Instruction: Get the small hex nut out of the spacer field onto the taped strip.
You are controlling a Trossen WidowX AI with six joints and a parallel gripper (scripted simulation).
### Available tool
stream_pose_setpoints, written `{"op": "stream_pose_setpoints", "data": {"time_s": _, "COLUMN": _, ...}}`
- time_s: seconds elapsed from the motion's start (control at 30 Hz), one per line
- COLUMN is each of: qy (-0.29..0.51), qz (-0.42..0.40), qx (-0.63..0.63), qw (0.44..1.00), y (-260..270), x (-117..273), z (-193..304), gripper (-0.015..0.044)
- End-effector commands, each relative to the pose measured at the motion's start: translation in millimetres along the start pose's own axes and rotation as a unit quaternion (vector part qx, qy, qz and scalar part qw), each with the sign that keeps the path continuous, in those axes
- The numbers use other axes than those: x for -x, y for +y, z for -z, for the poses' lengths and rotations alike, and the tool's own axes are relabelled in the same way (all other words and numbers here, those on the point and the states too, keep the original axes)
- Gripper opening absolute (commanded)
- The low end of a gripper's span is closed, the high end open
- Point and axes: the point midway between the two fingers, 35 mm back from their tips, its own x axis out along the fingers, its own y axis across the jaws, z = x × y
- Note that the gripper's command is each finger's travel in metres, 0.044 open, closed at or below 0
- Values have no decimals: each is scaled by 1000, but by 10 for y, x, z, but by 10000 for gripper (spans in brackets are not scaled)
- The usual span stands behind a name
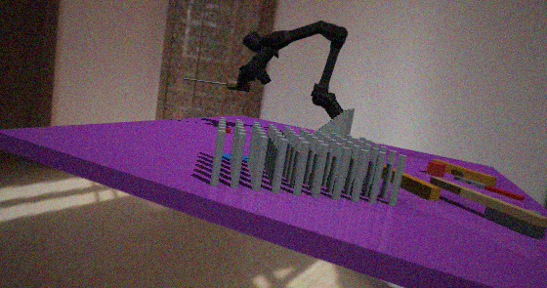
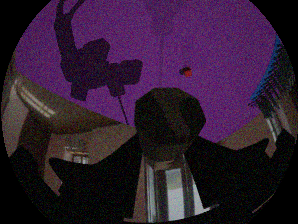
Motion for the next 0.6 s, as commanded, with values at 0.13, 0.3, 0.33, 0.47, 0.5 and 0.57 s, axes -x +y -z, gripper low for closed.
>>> {"op": "stream_pose_setpoints", "data": {"time_s": 0.13, "qy": 12, "qz": -4, "qx": -5, "qw": 1000, "y": 35, "x": 23, "z": 53, "gripper": 0}}
{"op": "stream_pose_setpoints", "data": {"time_s": 0.3, "qy": 12, "qz": -4, "qx": -5, "qw": 1000, "y": 36, "x": -28, "z": 43, "gripper": 0}}
{"op": "stream_pose_setpoints", "data": {"time_s": 0.33, "qy": 12, "qz": -4, "qx": -5, "qw": 1000, "y": 37, "x": -38, "z": 41, "gripper": 0}}
{"op": "stream_pose_setpoints", "data": {"time_s": 0.47, "qy": 12, "qz": -4, "qx": -5, "qw": 1000, "y": 38, "x": -81, "z": 31, "gripper": 0}}
{"op": "stream_pose_setpoints", "data": {"time_s": 0.5, "qy": 12, "qz": -4, "qx": -5, "qw": 1000, "y": 38, "x": -91, "z": 29, "gripper": 0}}
{"op": "stream_pose_setpoints", "data": {"time_s": 0.57, "qy": 12, "qz": -4, "qx": -5, "qw": 1000, "y": 38, "x": -112, "z": 24, "gripper": 0}}
